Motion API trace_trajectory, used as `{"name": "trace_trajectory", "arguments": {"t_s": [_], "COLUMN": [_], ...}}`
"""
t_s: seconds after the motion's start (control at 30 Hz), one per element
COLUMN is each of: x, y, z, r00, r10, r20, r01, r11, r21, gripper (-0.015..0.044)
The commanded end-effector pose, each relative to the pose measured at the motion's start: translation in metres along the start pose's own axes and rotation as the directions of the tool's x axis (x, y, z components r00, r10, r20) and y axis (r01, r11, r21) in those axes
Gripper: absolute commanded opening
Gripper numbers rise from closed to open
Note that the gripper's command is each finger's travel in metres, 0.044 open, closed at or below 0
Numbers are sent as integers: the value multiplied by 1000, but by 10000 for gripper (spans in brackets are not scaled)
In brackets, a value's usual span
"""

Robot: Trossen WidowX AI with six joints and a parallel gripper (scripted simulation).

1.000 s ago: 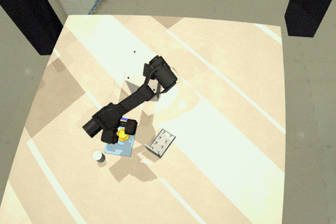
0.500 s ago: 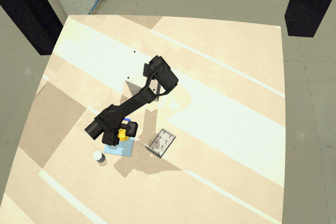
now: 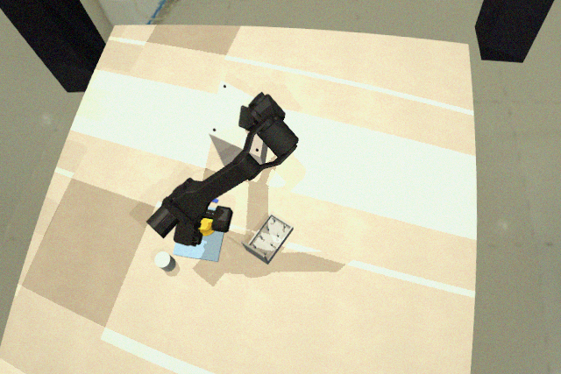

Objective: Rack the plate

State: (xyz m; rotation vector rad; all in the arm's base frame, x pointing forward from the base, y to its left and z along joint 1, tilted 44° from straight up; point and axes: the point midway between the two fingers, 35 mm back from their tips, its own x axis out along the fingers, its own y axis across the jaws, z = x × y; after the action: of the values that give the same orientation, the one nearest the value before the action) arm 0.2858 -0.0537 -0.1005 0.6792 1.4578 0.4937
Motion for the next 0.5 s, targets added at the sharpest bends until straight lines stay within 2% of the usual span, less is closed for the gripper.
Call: {"name": "trace_trajectory", "arguments": {"t_s": [0.0, 0.37, 0.43, 0.47], "x": [7, 22, 22, 22], "y": [2, 3, 3, 3], "z": [-3, -4, -4, -4], "r00": [1000, 1000, 1000, 1000], "r10": [7, 10, 10, 10], "r20": [-6, -6, -6, -6], "r01": [-7, -10, -10, -10], "r11": [1000, 1000, 1000, 1000], "r21": [8, 7, 7, 7], "gripper": [400, 400, 348, 347]}}
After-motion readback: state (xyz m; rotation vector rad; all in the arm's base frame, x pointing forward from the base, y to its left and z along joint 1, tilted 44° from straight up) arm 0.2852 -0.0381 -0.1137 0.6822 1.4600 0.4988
